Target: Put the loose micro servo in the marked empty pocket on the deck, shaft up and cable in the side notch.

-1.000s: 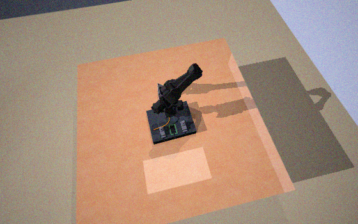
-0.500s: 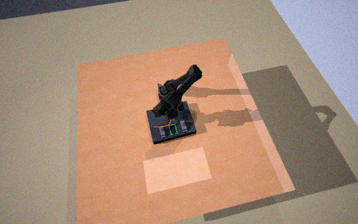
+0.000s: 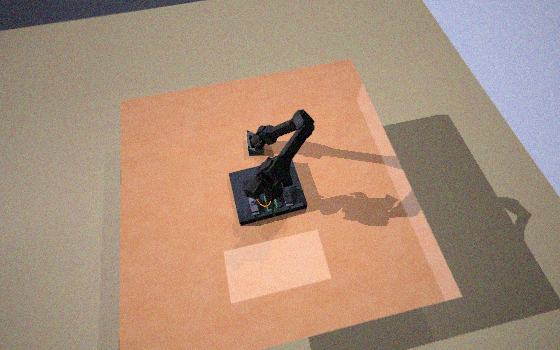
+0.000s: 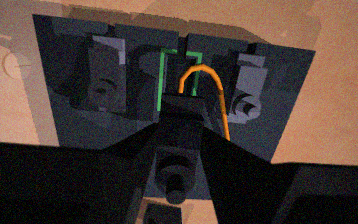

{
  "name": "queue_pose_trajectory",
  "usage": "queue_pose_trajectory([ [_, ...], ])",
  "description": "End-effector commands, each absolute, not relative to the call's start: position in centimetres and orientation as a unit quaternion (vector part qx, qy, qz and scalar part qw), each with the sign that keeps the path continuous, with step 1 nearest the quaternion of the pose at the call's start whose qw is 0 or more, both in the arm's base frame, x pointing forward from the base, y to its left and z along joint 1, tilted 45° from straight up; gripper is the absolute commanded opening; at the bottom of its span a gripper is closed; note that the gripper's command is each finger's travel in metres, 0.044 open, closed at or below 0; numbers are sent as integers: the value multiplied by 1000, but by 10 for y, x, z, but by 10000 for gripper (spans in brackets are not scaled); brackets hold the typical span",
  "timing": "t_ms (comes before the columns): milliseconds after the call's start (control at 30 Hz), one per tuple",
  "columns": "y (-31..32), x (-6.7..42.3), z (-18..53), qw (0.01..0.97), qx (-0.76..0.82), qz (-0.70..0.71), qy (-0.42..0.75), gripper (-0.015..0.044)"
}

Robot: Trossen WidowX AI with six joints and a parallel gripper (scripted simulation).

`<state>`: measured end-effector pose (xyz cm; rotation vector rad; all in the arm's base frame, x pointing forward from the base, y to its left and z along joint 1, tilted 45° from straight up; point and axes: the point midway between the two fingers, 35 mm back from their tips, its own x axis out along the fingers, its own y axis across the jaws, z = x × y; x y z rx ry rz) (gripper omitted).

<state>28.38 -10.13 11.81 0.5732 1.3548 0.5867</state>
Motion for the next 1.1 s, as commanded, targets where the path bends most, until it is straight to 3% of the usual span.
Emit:
queue_pose_trajectory([
  [0,-103,298,122,705,260,261,606,0],
  [200,-104,318,125,706,260,261,605,0],
  [1067,-90,321,111,706,260,261,605,0],
])
